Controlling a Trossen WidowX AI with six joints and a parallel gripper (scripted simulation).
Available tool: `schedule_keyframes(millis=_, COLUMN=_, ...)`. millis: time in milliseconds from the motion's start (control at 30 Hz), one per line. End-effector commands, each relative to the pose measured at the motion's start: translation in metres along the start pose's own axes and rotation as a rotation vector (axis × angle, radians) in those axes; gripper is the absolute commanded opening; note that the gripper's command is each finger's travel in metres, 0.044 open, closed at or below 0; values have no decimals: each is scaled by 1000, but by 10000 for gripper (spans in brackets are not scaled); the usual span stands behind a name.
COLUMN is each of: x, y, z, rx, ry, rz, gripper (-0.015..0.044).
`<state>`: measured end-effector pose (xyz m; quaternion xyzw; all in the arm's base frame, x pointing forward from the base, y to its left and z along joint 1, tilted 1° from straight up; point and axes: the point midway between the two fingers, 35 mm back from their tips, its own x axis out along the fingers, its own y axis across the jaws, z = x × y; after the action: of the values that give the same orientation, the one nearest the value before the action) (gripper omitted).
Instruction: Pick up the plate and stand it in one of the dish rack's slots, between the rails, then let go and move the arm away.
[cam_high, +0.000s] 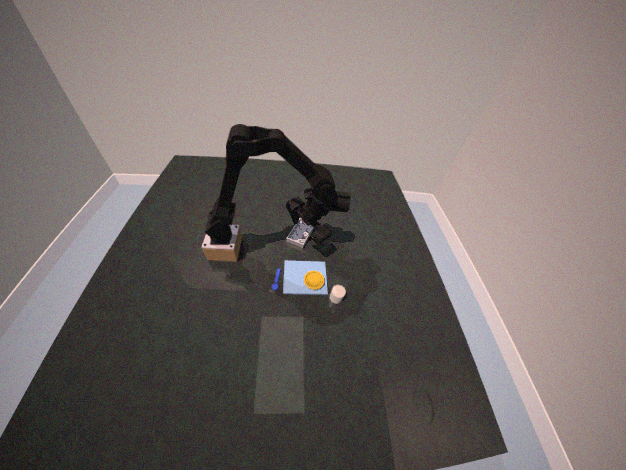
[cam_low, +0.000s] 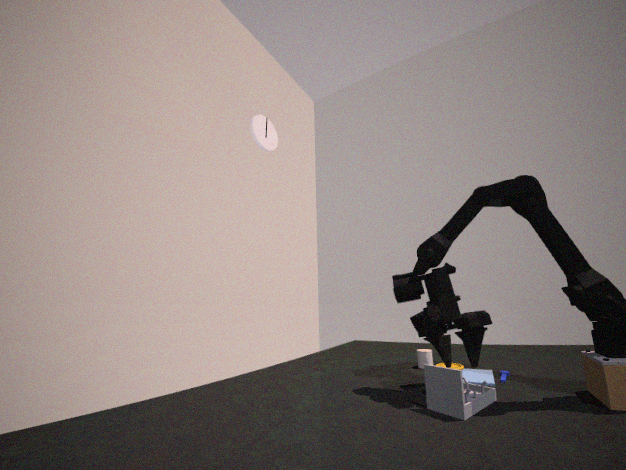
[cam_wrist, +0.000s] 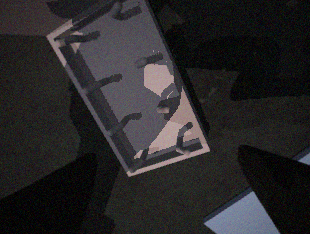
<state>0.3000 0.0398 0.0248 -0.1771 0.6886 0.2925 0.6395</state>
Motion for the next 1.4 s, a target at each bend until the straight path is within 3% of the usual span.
schedule_keyframes(millis=0, x=-5, y=-26, z=-8, rx=113, ry=-18, rz=-32, gripper=400)
schedule_keyframes(millis=633, x=-37, y=-148, z=-90, rx=706, ry=-109, rz=-191, gripper=400)
schedule_keyframes(millis=1367, x=-12, y=-158, z=-92, rx=726, ry=-112, rz=-196, gripper=400)
